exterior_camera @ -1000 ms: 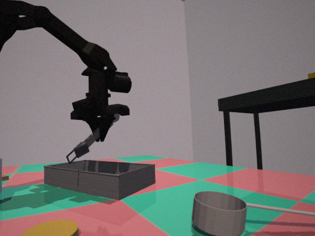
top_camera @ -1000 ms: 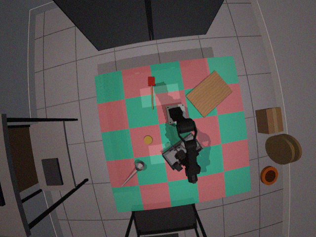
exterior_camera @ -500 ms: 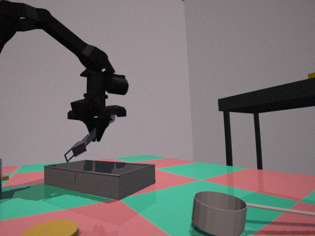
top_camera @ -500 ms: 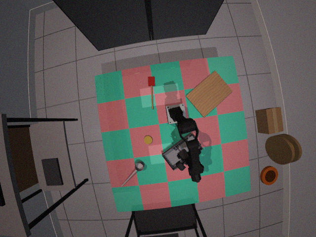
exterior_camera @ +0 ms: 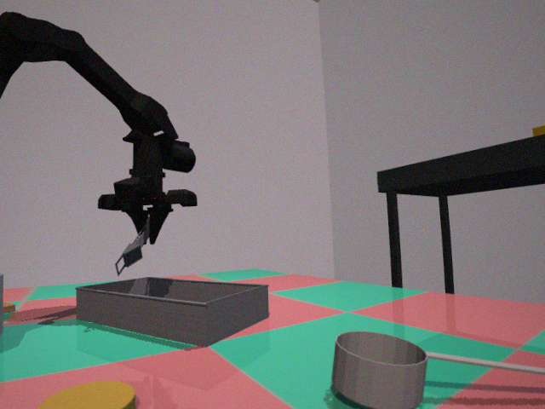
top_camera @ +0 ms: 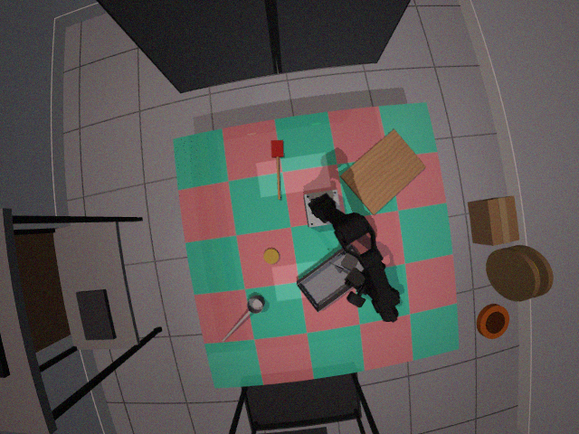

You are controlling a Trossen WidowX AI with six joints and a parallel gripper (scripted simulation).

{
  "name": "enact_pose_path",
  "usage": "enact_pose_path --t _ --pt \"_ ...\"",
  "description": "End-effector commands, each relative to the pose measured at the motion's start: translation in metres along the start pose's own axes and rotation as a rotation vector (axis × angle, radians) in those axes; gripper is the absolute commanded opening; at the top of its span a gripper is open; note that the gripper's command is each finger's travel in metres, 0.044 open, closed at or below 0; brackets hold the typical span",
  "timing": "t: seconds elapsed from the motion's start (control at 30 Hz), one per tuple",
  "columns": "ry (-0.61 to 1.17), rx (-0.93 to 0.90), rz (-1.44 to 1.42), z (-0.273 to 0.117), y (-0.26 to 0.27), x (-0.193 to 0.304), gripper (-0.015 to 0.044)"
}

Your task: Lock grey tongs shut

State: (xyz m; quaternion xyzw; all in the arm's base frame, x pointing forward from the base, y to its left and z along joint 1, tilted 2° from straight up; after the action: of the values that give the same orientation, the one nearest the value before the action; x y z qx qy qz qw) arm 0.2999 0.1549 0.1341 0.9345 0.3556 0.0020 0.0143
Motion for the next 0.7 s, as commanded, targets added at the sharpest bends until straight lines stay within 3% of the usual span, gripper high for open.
enact_pose_path --t 0.0,0.67 --pt "0.003 0.006 -0.083 -0.001 -0.025 0.007 -0.015" --pt "0.007 0.02 -0.426 -0.004 -0.145 0.015 -0.015"
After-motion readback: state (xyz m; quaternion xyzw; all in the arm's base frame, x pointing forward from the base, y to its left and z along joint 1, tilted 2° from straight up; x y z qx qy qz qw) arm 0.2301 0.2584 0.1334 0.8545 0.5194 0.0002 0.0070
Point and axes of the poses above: the point midway between the two fingers, 35 mm back from their tips, its own z axis out along the fingers, its own y axis across the jaws, x = y × z, the point moved 6 cm from there along -z, back along the fingers, and after that the axes turned 15 degrees about z, right-handed, at the moved point
